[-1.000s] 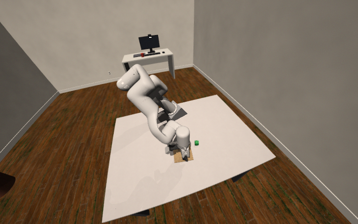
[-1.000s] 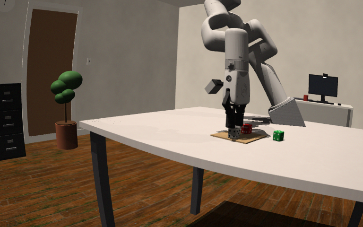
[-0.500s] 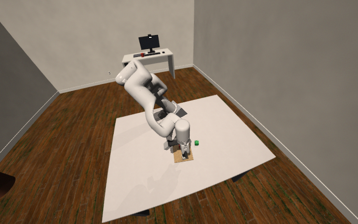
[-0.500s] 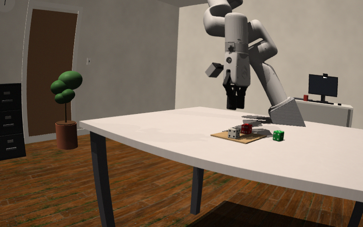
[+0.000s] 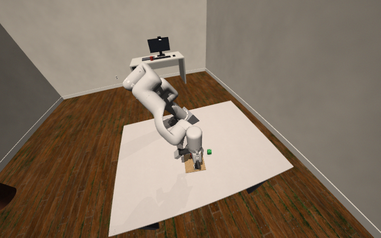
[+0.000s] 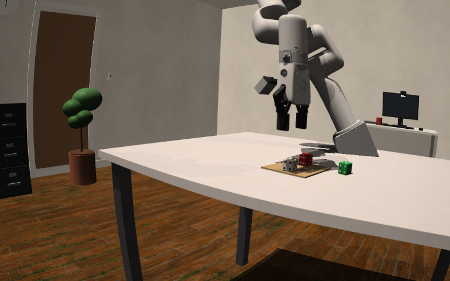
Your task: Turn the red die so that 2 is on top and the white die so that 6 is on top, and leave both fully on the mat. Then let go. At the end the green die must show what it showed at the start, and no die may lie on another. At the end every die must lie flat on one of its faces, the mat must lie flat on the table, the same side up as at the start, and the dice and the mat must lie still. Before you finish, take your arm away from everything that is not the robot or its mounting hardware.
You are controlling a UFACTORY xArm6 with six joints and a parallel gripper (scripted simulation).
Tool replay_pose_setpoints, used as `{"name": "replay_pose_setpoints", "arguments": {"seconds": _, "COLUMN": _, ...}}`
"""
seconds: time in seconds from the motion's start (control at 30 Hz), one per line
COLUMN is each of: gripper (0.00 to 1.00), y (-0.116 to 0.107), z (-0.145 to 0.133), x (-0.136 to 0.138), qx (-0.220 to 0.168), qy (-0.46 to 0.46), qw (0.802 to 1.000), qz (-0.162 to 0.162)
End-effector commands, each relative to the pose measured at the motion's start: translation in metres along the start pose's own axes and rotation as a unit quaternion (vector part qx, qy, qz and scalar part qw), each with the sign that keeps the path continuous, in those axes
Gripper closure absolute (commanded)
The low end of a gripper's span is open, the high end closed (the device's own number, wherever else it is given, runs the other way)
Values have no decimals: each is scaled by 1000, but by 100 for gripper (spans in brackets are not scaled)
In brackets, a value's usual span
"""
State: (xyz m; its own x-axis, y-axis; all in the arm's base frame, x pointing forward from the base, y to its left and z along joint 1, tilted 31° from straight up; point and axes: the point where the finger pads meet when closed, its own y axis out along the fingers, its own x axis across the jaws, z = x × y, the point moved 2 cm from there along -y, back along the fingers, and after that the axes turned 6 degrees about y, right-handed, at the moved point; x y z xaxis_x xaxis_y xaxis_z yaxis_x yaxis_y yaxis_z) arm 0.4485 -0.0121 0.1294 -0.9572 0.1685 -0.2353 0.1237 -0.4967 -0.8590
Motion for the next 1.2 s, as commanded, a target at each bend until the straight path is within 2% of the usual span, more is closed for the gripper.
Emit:
{"name": "replay_pose_setpoints", "arguments": {"seconds": 0.0, "gripper": 0, "y": -1, "z": 0, "x": -1, "qx": -1, "qy": 0, "qw": 1000, "qz": 2}}
{"name": "replay_pose_setpoints", "arguments": {"seconds": 0.4, "gripper": 0, "y": -7, "z": 0, "x": -1, "qx": -1, "qy": 0, "qw": 1000, "qz": 2}}
{"name": "replay_pose_setpoints", "arguments": {"seconds": 0.6, "gripper": 0, "y": -29, "z": 0, "x": -1, "qx": -1, "qy": 0, "qw": 1000, "qz": 2}}
{"name": "replay_pose_setpoints", "arguments": {"seconds": 0.67, "gripper": 0, "y": -29, "z": 0, "x": -1, "qx": -1, "qy": 0, "qw": 1000, "qz": 2}}
{"name": "replay_pose_setpoints", "arguments": {"seconds": 0.97, "gripper": 0, "y": -72, "z": 0, "x": -1, "qx": -1, "qy": 0, "qw": 1000, "qz": 2}}
{"name": "replay_pose_setpoints", "arguments": {"seconds": 1.17, "gripper": 0, "y": -84, "z": 0, "x": -1, "qx": -1, "qy": 0, "qw": 1000, "qz": 2}}
